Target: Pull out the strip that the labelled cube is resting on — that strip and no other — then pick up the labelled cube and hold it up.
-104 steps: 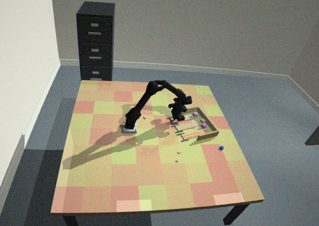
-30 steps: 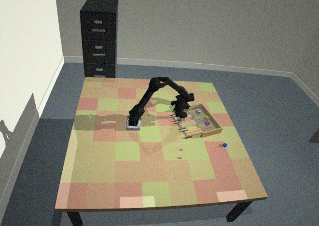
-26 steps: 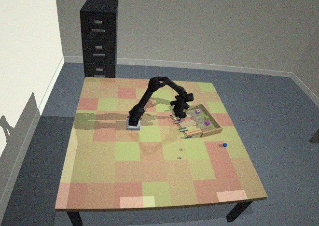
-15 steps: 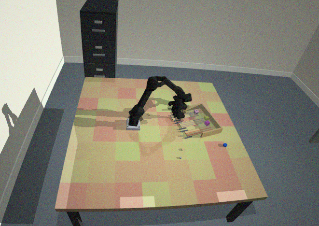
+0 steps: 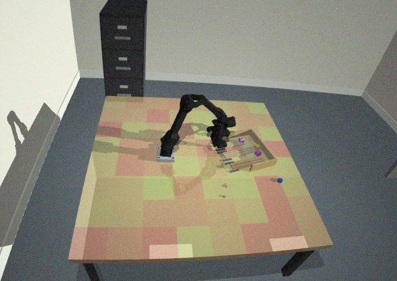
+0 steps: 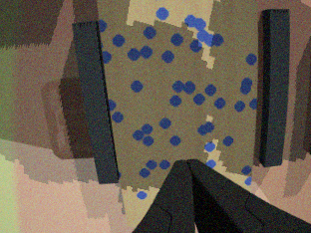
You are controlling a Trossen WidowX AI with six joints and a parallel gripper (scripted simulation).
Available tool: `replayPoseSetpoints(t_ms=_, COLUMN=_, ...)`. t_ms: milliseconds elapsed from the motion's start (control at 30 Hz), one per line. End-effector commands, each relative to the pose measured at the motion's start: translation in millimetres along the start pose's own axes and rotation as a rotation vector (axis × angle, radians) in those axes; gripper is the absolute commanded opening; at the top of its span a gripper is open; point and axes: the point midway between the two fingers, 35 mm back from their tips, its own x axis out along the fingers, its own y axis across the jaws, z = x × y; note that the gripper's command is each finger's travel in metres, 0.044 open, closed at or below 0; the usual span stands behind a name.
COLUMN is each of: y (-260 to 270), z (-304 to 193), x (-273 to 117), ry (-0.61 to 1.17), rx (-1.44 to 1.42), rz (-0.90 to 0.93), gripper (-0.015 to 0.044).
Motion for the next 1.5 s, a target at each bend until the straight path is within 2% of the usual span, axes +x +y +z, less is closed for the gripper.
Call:
replayPoseSetpoints(t_ms=0, y=-1, z=-14, x=5, ry=0.027, rx=-0.003, rz=-0.003, gripper=0.0000)
replayPoseSetpoints(t_ms=1467, y=-1, z=-78, x=5, ry=0.031, rx=-0.003, rz=-0.003, gripper=0.0000)
